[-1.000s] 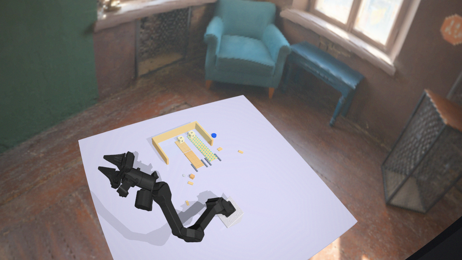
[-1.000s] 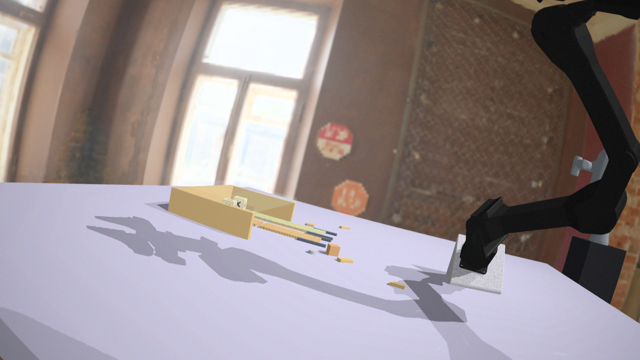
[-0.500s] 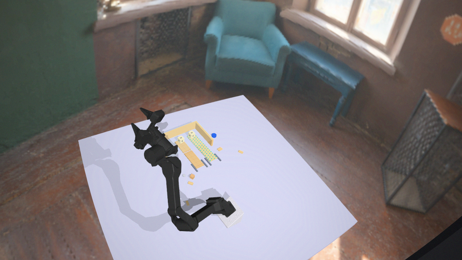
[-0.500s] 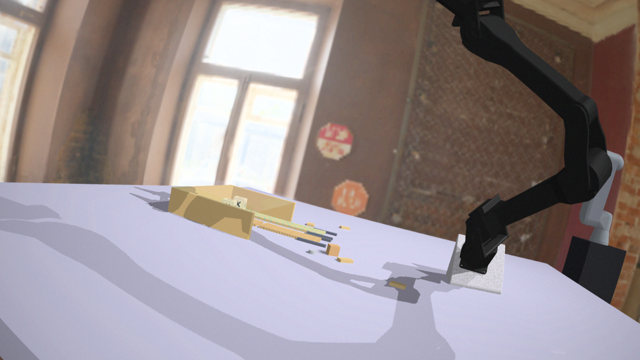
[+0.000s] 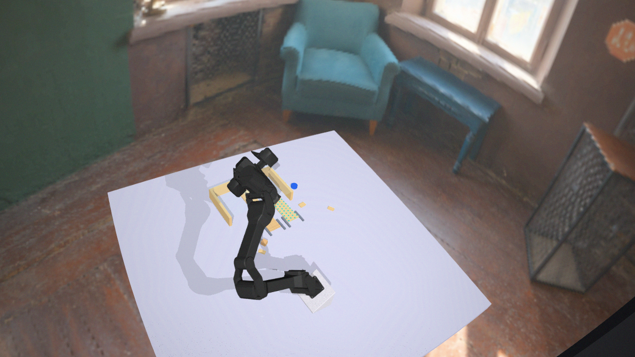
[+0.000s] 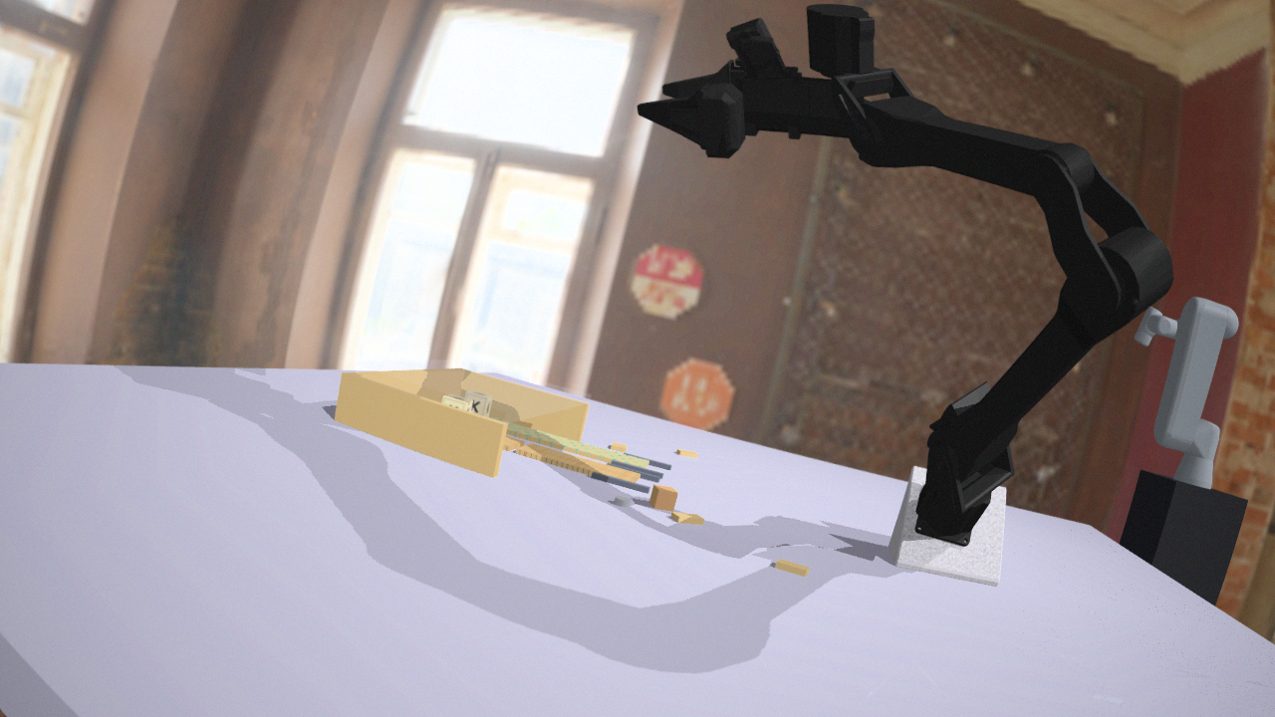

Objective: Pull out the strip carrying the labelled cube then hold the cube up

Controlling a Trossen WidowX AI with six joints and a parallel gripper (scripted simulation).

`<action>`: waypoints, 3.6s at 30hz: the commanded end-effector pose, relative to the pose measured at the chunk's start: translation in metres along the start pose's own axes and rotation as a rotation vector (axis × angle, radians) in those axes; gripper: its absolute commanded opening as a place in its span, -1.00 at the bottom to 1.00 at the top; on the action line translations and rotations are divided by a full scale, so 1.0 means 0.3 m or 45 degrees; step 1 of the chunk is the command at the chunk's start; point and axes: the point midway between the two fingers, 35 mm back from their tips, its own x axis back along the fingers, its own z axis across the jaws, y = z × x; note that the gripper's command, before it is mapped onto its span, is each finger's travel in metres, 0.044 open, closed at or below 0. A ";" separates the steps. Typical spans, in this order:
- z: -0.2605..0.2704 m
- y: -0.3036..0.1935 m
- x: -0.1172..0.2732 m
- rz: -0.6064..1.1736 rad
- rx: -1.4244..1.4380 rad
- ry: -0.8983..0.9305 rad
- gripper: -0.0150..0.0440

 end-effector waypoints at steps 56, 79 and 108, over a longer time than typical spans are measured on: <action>-0.097 -1.161 -0.273 1.687 -0.465 0.684 -0.49; -0.028 -1.262 -0.298 1.686 -0.466 0.685 -0.49; 0.039 -1.344 -0.307 1.685 -0.468 0.688 -0.49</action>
